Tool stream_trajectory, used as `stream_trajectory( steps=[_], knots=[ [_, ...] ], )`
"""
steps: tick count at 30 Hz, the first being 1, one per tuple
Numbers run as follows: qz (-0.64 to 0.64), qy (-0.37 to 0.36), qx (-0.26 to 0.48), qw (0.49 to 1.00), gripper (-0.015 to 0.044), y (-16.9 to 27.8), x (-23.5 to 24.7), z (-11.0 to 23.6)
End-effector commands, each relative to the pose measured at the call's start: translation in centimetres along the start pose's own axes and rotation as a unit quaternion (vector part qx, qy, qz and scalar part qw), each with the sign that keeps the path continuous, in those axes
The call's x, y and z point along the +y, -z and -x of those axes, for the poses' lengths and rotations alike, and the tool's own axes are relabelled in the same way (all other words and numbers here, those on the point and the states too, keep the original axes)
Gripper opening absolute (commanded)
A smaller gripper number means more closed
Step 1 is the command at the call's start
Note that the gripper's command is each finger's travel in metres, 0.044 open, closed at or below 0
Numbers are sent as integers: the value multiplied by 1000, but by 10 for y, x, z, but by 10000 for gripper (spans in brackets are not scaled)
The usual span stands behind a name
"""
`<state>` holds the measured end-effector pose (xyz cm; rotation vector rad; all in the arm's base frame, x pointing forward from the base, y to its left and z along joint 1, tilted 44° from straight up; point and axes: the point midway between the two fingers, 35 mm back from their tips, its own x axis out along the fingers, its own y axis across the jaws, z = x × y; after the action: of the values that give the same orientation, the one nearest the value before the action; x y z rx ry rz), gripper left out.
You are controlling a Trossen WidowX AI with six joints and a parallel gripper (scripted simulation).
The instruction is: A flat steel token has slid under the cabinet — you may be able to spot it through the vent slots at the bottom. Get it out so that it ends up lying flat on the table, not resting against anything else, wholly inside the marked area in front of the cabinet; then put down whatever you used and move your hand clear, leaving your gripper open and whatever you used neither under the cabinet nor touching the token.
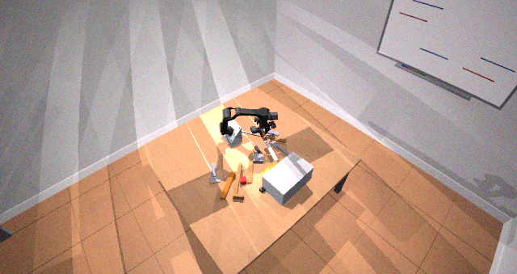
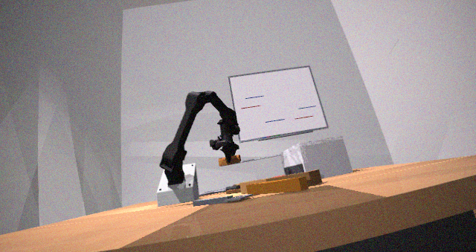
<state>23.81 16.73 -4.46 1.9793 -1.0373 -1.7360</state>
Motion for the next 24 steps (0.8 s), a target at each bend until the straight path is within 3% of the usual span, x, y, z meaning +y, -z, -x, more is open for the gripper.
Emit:
stream_trajectory(
  steps=[1,24],
  knots=[
    [-15,5,5,1000,0,1,0,4],
    [-106,6,5,994,0,0,0,4]
  ],
)
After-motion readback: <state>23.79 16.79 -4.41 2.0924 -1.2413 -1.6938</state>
